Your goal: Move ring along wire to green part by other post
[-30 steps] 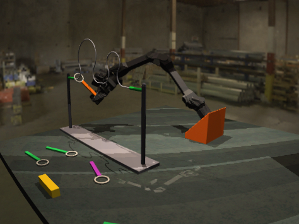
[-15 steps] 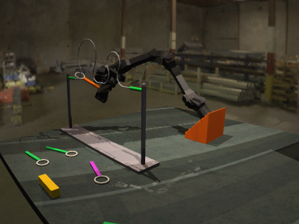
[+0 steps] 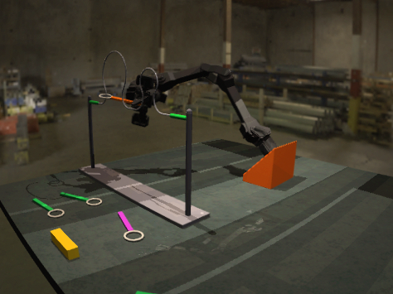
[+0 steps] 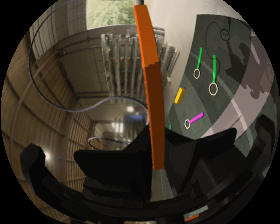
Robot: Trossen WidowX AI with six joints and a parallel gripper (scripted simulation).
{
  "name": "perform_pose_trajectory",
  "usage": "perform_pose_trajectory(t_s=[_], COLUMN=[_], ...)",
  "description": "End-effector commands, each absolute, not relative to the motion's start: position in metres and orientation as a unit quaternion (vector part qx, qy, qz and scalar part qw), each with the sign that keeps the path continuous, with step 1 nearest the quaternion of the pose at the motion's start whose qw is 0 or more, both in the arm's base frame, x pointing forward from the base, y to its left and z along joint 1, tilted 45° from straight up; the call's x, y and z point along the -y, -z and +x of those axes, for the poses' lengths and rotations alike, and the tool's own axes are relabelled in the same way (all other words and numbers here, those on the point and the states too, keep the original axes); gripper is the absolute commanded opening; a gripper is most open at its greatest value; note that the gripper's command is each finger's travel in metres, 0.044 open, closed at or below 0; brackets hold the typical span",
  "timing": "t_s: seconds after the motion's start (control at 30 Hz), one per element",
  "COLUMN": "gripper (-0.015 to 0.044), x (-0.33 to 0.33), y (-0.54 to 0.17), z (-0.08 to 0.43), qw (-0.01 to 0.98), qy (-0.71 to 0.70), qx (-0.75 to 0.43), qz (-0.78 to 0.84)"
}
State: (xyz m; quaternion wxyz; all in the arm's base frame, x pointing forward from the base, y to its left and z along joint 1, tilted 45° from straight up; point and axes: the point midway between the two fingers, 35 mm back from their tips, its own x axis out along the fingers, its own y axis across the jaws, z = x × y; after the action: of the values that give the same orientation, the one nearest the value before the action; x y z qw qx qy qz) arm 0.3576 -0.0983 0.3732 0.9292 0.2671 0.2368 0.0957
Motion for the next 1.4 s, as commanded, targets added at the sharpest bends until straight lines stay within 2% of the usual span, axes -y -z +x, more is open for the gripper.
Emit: perform_pose_trajectory(t_s=[0.0,0.53,1.37], gripper=[-0.015,-0.015,-0.015], x=[0.083,0.052,0.033], y=[-0.383,-0.418,-0.457], z=[0.357,0.355,0.353], qw=[0.913,0.853,0.791], qy=[-0.112,-0.146,-0.17], qx=[-0.233,-0.221,-0.209], qz=[0.317,0.45,0.55])
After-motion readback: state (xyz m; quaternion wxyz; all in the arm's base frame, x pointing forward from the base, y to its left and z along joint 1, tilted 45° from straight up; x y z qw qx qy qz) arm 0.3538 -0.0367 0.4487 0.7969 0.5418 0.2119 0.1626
